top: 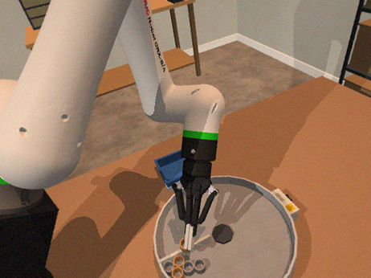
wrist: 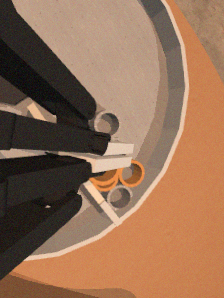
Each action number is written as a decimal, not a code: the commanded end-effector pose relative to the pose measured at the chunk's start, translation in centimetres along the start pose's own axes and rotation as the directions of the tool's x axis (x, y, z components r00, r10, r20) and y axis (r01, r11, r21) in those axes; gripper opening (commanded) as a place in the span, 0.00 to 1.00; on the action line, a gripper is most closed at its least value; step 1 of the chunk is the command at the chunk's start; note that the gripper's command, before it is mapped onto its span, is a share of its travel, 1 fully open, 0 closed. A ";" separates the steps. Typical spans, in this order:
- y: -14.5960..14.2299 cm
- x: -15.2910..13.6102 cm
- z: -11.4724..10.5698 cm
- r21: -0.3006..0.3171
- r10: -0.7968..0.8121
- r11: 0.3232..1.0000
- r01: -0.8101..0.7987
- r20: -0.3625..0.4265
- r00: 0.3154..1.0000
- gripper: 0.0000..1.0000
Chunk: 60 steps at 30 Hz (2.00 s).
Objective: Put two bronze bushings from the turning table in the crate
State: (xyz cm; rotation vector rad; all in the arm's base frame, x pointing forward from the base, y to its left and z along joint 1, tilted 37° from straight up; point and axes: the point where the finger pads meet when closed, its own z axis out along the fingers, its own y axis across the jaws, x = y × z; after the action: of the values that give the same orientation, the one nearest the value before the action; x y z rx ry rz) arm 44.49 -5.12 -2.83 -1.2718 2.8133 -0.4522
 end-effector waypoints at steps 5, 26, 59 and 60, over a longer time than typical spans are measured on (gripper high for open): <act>0.0 0.0 0.0 0.000 0.000 1.000 0.000 0.000 1.000 0.00; 0.5 -0.8 -0.7 0.000 0.000 1.000 0.000 0.000 1.000 0.00; 11.4 -19.5 -16.5 0.000 0.000 1.000 0.000 0.000 1.000 0.00; 11.8 -20.2 -17.0 0.000 0.000 1.000 0.000 0.000 1.000 0.00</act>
State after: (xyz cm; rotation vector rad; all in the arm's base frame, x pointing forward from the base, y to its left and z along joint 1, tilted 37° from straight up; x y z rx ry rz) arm 46.63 18.50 7.05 -1.2727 2.8077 -0.4493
